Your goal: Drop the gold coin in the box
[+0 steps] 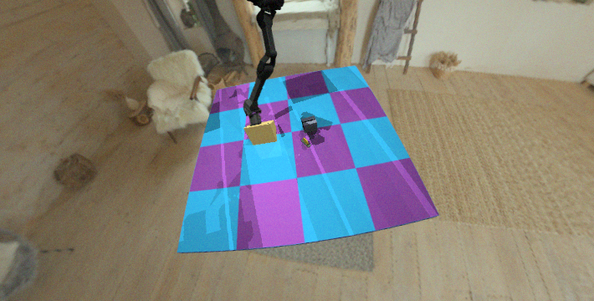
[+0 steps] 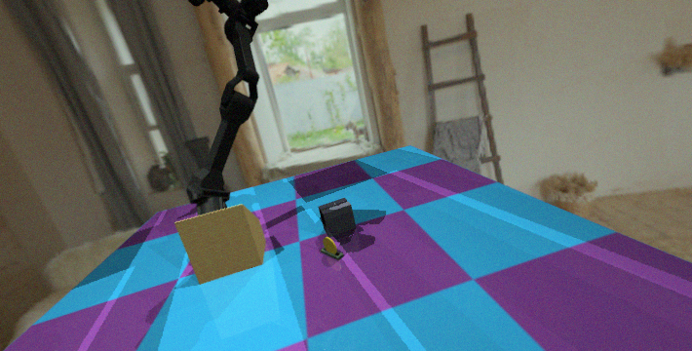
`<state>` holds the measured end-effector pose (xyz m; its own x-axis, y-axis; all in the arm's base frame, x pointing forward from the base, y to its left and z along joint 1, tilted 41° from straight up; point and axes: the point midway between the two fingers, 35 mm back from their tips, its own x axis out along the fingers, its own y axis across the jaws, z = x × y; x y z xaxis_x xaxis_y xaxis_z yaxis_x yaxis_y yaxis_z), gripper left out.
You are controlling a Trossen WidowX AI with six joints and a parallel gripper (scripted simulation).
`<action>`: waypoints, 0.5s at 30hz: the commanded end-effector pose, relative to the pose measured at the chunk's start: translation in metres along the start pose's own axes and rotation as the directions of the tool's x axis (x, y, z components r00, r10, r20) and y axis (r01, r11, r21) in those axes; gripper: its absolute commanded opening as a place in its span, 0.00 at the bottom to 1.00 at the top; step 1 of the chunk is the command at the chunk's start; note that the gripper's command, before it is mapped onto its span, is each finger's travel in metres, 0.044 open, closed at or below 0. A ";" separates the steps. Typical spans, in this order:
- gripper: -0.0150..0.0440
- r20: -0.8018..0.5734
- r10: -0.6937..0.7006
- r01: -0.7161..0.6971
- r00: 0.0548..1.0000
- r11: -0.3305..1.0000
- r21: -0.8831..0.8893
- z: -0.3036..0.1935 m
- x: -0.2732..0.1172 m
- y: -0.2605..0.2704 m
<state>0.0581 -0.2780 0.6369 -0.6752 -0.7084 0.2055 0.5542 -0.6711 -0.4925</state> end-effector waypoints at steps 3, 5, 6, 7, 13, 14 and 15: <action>0.80 0.021 -0.027 0.026 0.999 0.998 0.065 0.000 0.002 -0.009; 0.71 0.026 -0.088 0.084 0.996 0.987 0.136 -0.005 0.010 -0.033; 0.67 0.016 -0.122 0.119 0.992 0.981 0.151 -0.010 0.015 -0.048; 0.62 0.006 -0.157 0.154 0.988 0.974 0.165 -0.015 0.018 -0.064; 0.53 -0.012 -0.325 0.316 0.946 0.909 0.273 -0.036 0.024 -0.138; 0.53 -0.014 -0.360 0.348 0.933 0.890 0.295 -0.041 0.023 -0.153; 0.53 -0.025 -0.395 0.383 0.918 0.872 0.304 -0.046 0.021 -0.169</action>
<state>-0.0471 -0.2023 0.6766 -0.8213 -0.4626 0.3337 0.4242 -0.8865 -0.1851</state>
